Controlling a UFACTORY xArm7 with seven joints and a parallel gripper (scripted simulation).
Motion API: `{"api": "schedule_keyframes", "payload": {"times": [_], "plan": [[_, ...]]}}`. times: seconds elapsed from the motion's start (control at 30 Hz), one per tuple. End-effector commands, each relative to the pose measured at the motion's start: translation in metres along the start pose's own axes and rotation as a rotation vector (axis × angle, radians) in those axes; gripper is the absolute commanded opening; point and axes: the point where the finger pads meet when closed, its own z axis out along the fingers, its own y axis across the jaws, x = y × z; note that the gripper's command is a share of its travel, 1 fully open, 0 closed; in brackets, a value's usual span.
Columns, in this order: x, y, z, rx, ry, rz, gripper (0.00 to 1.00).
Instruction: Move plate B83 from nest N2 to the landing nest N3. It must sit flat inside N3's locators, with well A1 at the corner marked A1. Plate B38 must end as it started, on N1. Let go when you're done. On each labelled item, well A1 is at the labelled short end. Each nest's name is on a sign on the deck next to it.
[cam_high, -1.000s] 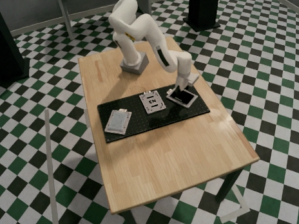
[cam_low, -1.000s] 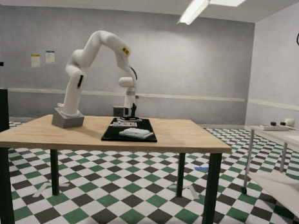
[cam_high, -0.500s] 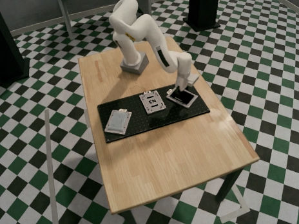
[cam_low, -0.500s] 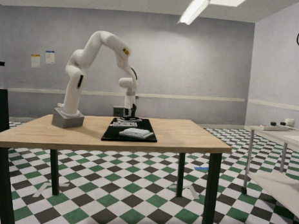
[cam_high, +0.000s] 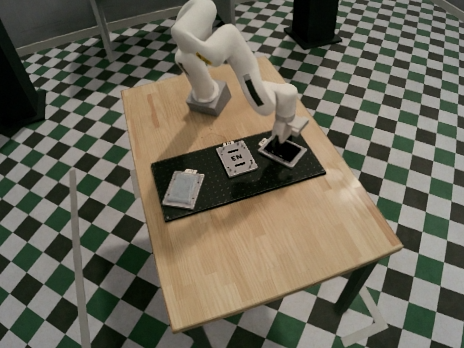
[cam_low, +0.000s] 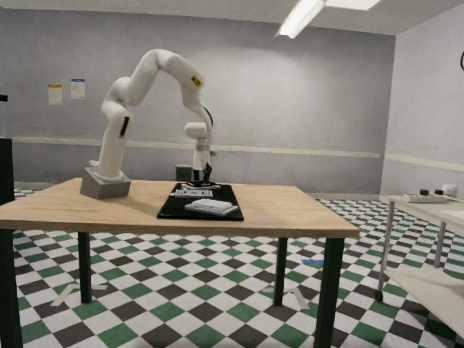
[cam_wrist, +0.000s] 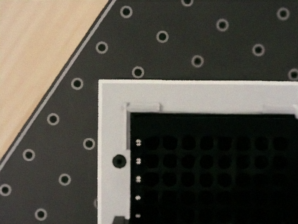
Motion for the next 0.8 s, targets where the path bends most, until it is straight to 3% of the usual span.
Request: {"api": "schedule_keyframes", "payload": {"times": [0.0, 0.77], "plan": [[0.0018, -0.0005, 0.0015, 0.001, 0.005, 0.0, 1.0], [0.0019, -0.0005, 0.0068, 0.001, 0.005, 0.0, 1.0]]}}
